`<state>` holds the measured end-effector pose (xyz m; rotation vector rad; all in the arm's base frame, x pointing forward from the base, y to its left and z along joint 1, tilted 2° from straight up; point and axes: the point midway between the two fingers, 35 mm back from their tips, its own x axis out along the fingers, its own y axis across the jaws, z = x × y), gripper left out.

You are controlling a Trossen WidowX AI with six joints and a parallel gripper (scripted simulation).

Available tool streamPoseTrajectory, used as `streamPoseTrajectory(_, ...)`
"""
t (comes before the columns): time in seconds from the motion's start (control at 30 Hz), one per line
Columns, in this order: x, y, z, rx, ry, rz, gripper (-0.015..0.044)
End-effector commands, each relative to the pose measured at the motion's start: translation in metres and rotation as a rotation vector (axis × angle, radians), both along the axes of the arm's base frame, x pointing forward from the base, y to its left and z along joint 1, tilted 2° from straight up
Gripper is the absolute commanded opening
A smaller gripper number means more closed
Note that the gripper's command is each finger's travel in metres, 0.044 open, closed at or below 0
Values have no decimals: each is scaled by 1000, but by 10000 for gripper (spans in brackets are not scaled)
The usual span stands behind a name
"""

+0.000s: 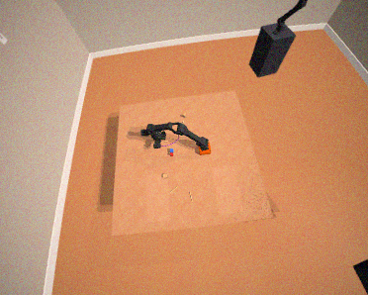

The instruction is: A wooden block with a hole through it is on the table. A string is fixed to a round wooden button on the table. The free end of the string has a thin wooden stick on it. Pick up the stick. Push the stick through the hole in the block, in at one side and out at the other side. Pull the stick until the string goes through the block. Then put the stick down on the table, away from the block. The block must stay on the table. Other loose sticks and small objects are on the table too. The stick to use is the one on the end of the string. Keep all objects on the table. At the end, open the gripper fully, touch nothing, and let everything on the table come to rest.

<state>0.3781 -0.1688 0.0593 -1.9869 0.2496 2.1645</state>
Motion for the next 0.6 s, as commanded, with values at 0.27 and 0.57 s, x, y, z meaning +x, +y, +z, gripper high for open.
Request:
streamPoseTrajectory(0.27,14,1,-2,2,-17,-4,0)
streamPoseTrajectory(0.57,26,2,-2,-2,-35,-6,0)
